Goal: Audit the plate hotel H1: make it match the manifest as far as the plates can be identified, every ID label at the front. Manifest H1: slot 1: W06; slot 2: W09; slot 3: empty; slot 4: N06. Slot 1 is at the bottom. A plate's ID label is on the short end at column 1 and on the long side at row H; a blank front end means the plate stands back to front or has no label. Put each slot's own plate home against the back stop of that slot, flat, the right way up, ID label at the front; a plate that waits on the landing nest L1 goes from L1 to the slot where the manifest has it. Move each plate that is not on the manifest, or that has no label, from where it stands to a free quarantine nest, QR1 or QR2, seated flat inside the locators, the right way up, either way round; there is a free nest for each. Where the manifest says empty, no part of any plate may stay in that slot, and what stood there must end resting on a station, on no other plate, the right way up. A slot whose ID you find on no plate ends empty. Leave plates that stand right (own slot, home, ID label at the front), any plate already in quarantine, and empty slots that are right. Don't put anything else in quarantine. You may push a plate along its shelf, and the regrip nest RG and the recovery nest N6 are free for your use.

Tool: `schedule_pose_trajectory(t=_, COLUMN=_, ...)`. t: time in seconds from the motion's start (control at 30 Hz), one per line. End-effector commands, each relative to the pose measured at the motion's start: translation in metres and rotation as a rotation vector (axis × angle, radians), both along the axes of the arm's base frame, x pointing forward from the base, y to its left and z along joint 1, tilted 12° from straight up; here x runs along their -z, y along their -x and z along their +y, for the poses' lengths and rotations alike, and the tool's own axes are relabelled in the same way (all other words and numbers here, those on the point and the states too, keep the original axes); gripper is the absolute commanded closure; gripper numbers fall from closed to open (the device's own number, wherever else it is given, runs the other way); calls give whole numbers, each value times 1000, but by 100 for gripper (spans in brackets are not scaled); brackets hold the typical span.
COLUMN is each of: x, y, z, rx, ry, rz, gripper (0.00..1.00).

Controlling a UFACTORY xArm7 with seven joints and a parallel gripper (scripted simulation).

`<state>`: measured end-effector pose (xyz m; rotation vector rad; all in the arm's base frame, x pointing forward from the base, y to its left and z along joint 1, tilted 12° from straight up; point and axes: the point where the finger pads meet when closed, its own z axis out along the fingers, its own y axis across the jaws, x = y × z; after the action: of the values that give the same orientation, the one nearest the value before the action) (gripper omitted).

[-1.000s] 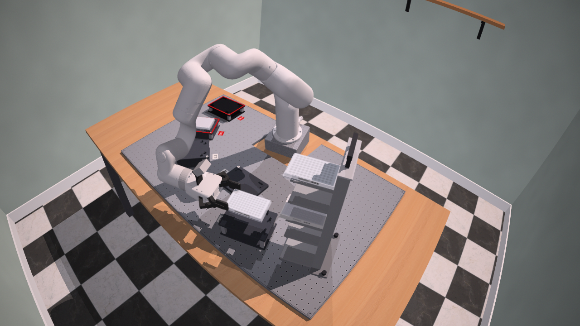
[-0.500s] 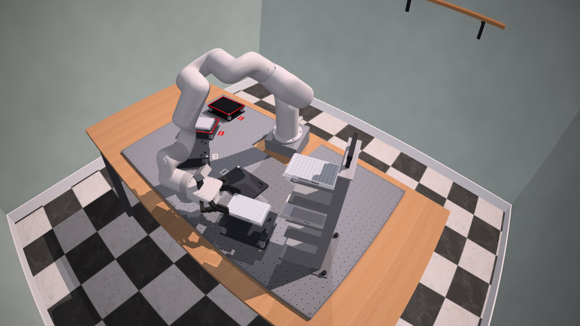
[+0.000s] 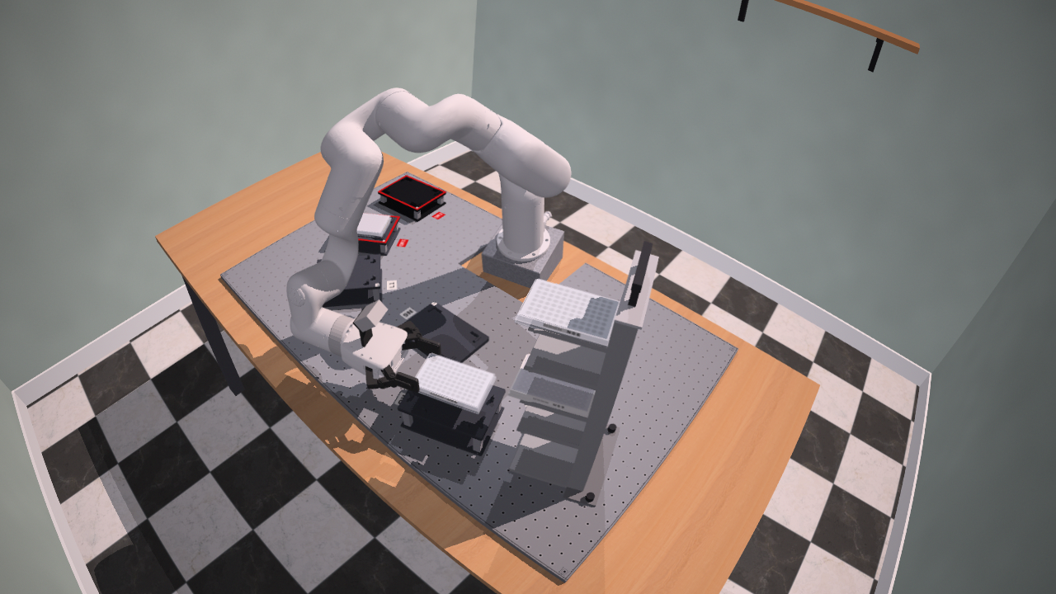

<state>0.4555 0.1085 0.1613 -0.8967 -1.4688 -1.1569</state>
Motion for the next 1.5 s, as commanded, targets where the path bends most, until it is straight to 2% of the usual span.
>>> schedule_pose_trajectory(t=0.0, x=-1, y=0, z=3, rx=0, ry=0, rz=-4, gripper=100)
schedule_pose_trajectory(t=1.47, x=0, y=14, z=55, rx=0, ry=0, rz=-4, gripper=100)
